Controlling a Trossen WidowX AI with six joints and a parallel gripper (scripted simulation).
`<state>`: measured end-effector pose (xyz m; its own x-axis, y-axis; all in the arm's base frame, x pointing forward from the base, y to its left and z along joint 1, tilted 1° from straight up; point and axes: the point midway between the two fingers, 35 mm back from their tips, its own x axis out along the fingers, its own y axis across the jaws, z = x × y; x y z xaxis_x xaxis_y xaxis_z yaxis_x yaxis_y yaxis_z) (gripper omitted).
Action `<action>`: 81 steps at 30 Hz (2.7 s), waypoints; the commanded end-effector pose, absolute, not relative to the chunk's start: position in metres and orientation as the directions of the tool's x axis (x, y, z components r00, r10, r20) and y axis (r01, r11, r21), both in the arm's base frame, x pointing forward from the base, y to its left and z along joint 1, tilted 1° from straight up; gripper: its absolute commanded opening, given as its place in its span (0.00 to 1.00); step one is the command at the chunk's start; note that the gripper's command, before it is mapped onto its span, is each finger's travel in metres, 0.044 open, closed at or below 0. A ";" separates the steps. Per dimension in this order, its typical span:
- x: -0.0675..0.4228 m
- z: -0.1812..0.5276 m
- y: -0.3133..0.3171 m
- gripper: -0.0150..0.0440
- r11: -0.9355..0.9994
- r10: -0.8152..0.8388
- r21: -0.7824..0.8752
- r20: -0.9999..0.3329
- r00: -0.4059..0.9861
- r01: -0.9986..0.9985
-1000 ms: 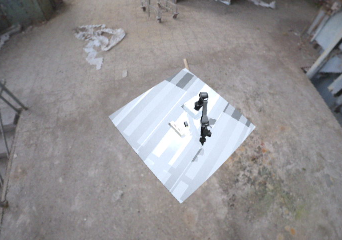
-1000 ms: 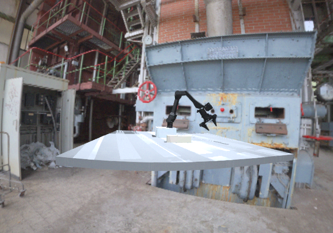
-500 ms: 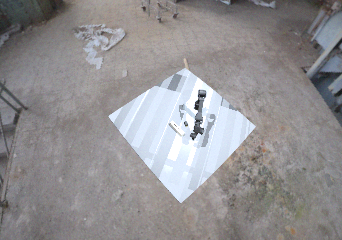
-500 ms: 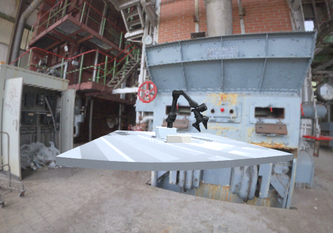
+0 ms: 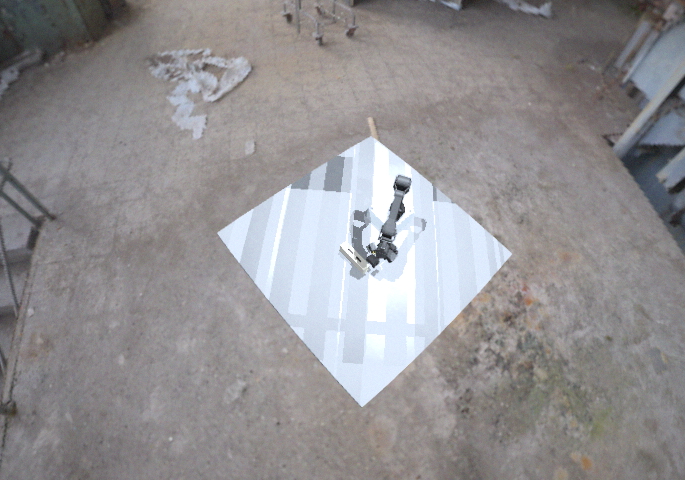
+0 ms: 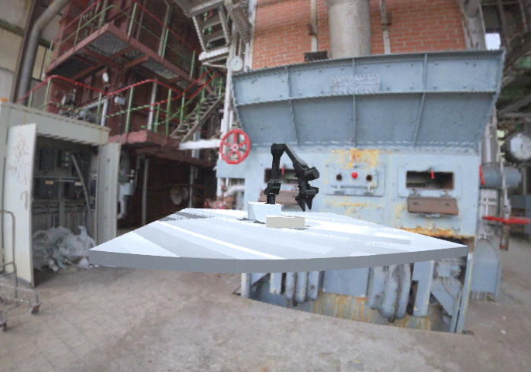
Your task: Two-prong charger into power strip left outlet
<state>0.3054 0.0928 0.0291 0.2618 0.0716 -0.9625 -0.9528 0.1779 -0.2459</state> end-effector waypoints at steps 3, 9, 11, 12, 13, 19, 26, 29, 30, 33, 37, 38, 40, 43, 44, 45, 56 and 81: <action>0.285 0.022 0.060 1.00 0.291 0.015 -0.178 -0.982 0.191 -0.940; 0.264 0.019 0.033 1.00 0.397 -0.024 -0.120 -0.992 0.121 -0.910; 0.256 0.018 0.025 1.00 0.431 -0.035 -0.102 -0.995 0.096 -0.897; 0.252 0.017 0.021 1.00 0.448 -0.040 -0.092 -0.996 0.083 -0.889; 0.248 0.017 0.017 1.00 0.465 -0.045 -0.083 -0.997 0.071 -0.881; 0.223 0.015 -0.002 1.00 0.560 -0.065 -0.033 -0.998 -0.004 -0.828; 0.220 0.014 -0.004 1.00 0.570 -0.067 -0.028 -0.998 -0.013 -0.821; 0.221 0.011 -0.004 1.00 0.570 -0.067 -0.028 -0.998 -0.013 -0.821; 0.221 0.010 -0.004 1.00 0.570 -0.067 -0.028 -0.998 -0.013 -0.821; 0.221 0.004 -0.004 1.00 0.570 -0.067 -0.028 -0.998 -0.013 -0.821; 0.221 -0.001 -0.004 1.00 0.570 -0.067 -0.027 -0.998 -0.013 -0.821; 0.221 -0.001 -0.004 1.00 0.570 -0.067 -0.027 -0.998 -0.013 -0.821; 0.221 -0.003 -0.004 1.00 0.570 -0.067 -0.027 -0.998 -0.013 -0.821; 0.221 -0.007 -0.004 1.00 0.570 -0.067 -0.027 -0.998 -0.013 -0.821; 0.222 -0.009 -0.004 1.00 0.570 -0.067 -0.027 -0.998 -0.013 -0.821; 0.222 -0.011 -0.004 1.00 0.570 -0.067 -0.027 -0.998 -0.013 -0.821; 0.222 -0.029 -0.004 1.00 0.570 -0.067 -0.027 -0.998 -0.013 -0.821; 0.223 -0.045 -0.003 0.60 0.565 -0.063 -0.029 -0.998 -0.009 -0.824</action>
